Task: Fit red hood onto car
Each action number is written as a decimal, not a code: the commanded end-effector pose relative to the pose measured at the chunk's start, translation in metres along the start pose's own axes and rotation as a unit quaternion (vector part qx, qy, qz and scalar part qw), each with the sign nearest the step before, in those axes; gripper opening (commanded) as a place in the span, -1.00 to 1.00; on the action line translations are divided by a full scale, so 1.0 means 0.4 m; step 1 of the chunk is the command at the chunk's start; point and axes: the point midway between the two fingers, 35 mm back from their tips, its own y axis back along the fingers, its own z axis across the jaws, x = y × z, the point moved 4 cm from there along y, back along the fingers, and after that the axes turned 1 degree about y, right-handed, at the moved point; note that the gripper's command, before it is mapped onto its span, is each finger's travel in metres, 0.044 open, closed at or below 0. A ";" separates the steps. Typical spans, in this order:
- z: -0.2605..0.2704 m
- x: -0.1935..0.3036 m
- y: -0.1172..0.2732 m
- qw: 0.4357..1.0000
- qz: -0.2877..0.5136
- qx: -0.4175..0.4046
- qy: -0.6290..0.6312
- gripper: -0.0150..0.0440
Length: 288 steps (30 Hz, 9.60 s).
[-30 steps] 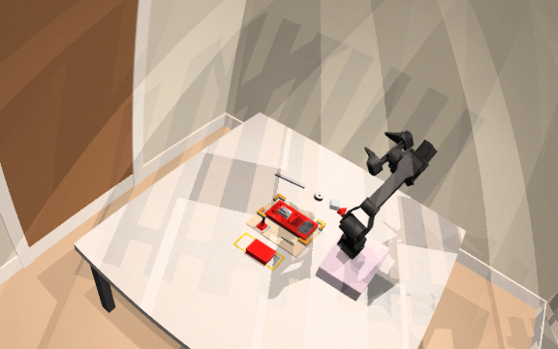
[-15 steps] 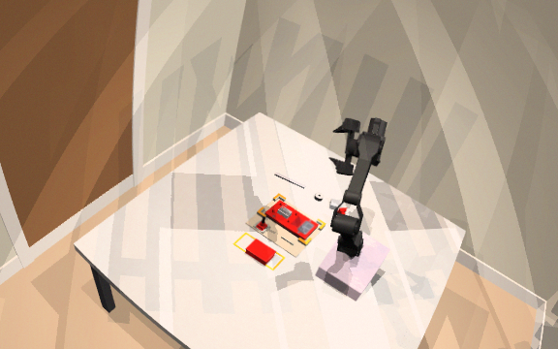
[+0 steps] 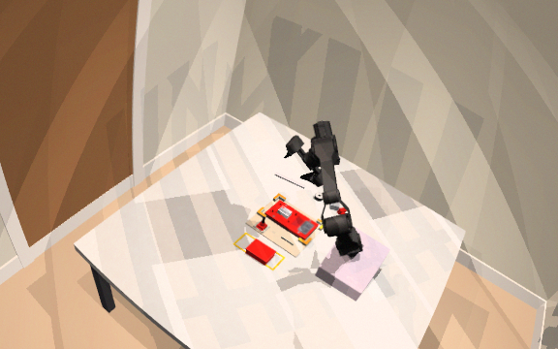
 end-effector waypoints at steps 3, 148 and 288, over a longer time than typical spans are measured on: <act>-0.018 0.085 -0.129 0.986 0.049 0.061 0.148 1.00; -0.358 0.495 -0.581 0.703 0.278 0.163 0.633 1.00; -0.293 -0.099 -0.604 0.716 0.271 0.166 0.622 -0.49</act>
